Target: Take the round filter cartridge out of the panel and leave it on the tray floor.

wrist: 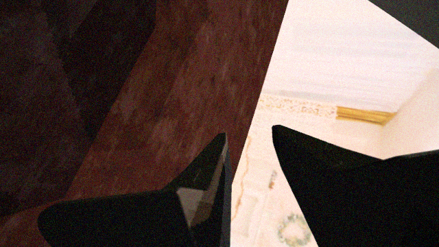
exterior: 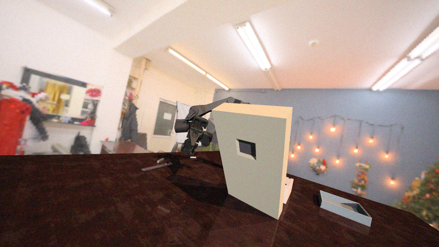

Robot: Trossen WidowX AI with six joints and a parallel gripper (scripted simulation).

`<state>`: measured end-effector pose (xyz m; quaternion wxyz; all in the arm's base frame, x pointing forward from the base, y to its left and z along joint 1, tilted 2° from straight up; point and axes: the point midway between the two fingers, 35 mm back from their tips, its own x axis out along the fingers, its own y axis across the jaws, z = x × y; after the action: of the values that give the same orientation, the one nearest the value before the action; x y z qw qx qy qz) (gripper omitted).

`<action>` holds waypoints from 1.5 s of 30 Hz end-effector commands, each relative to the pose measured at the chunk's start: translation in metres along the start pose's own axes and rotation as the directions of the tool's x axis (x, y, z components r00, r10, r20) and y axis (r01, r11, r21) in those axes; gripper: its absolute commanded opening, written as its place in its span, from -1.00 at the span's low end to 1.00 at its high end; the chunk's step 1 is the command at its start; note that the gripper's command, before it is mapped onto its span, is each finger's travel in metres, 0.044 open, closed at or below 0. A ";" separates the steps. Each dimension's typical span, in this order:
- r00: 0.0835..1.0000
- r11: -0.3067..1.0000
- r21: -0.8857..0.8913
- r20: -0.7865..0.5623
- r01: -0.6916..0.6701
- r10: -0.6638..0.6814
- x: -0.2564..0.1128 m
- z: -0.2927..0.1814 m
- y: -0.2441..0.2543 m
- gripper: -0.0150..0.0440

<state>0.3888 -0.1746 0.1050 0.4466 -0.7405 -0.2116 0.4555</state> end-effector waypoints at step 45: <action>0.780 -0.840 -0.542 -0.522 0.008 0.344 0.054 0.190 -0.210 -0.19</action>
<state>0.2724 0.0598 0.2230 -0.7119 -0.6276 -0.2792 0.1460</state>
